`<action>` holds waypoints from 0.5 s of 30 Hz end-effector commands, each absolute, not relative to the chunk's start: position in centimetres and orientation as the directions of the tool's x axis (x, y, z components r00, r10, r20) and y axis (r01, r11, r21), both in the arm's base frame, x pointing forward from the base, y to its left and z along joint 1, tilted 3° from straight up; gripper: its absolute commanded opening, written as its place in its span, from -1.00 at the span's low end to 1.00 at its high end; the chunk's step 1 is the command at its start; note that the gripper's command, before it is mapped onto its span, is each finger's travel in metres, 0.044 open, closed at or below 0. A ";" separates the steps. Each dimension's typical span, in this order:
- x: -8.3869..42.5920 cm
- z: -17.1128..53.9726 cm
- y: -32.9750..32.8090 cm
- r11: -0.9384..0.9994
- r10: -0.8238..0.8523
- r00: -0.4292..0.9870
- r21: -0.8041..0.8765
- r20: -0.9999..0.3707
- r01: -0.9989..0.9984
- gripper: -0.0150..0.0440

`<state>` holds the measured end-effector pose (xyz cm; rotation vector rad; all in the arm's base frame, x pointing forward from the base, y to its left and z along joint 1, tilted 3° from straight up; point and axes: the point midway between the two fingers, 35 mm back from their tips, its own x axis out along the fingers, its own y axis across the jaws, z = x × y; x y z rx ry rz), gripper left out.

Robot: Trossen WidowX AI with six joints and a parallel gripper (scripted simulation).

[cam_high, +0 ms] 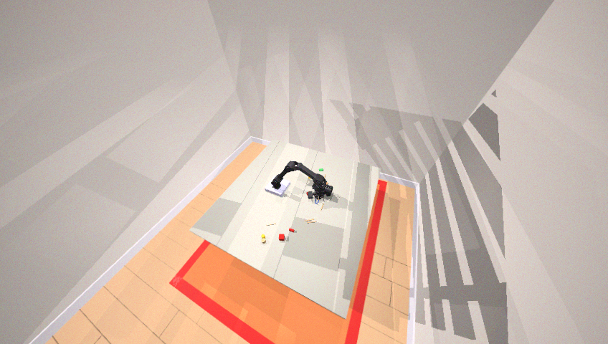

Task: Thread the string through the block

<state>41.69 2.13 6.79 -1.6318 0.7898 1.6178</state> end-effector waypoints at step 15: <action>42.5 7.1 2.9 -0.812 0.052 0.044 -0.068 -0.998 -0.580 -0.49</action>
